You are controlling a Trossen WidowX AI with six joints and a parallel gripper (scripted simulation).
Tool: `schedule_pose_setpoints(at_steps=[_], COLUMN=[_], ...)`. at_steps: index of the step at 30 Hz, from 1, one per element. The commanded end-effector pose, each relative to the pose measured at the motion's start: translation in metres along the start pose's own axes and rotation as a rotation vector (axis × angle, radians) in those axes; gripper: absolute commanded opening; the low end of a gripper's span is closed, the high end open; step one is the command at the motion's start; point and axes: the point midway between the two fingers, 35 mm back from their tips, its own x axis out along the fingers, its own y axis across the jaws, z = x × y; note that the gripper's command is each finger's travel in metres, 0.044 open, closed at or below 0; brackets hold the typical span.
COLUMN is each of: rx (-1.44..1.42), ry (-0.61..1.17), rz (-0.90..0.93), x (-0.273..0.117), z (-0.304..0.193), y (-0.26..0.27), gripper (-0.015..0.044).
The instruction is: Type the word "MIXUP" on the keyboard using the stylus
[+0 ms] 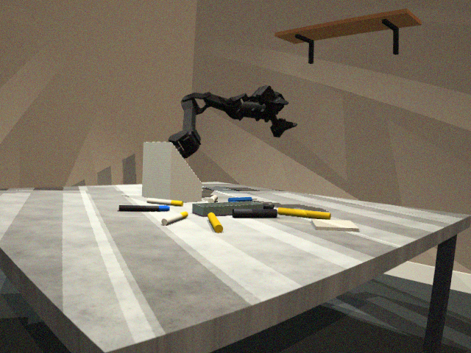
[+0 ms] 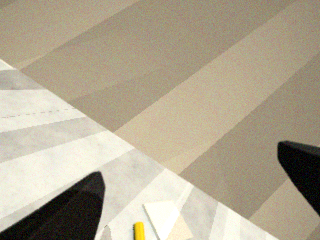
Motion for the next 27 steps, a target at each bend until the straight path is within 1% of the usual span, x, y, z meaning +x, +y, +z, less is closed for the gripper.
schedule_pose_setpoints(at_steps=[1, 3, 8, 12, 17, 23, 27], rx=[0.001, 0.009, 0.045, 0.097, 0.198, 0.398, 0.587], ry=[0.005, 0.047, 0.246, 0.483, 0.763, 1.093, 1.282], rz=[0.001, 0.006, 0.039, 0.097, 0.185, 0.279, 0.335], x=[0.001, 0.007, 0.033, 0.055, 0.069, 0.069, 0.063], z=[-0.001, -0.009, -0.050, -0.100, -0.160, -0.231, -0.269], y=[0.000, 0.000, 0.002, 0.005, 0.007, 0.008, 0.011], gripper=[0.0414, 0.0361, 0.0230, 0.0125, 0.0000, 0.0000, 0.0000])
